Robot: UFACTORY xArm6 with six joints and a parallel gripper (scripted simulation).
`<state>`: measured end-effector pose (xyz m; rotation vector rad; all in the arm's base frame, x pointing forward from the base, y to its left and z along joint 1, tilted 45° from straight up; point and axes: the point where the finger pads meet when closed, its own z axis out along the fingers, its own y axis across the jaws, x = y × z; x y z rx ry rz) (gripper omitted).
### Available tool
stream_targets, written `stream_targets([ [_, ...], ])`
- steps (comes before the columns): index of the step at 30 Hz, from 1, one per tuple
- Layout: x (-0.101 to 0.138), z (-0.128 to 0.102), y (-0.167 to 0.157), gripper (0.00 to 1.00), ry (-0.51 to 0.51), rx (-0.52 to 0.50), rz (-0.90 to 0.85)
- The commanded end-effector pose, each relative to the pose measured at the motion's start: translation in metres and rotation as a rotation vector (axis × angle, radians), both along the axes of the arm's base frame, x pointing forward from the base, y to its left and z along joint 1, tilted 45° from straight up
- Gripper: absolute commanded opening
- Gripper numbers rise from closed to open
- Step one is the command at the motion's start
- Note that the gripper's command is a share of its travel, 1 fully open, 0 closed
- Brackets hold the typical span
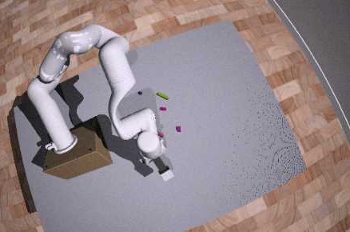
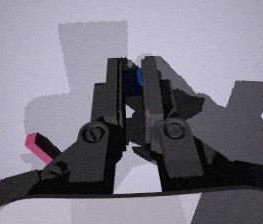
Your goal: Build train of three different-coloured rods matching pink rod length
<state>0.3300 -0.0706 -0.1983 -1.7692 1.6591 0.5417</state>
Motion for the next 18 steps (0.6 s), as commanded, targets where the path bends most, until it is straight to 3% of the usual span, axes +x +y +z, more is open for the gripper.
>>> stream_targets([
  [1, 0.000, 0.008, -0.009, 0.04, -0.003, -0.003, -0.002],
  [13, -0.010, 0.061, -0.061, 0.04, -0.003, -0.003, -0.002],
  [18, -0.011, 0.068, -0.068, 0.04, -0.003, -0.003, -0.002],
])
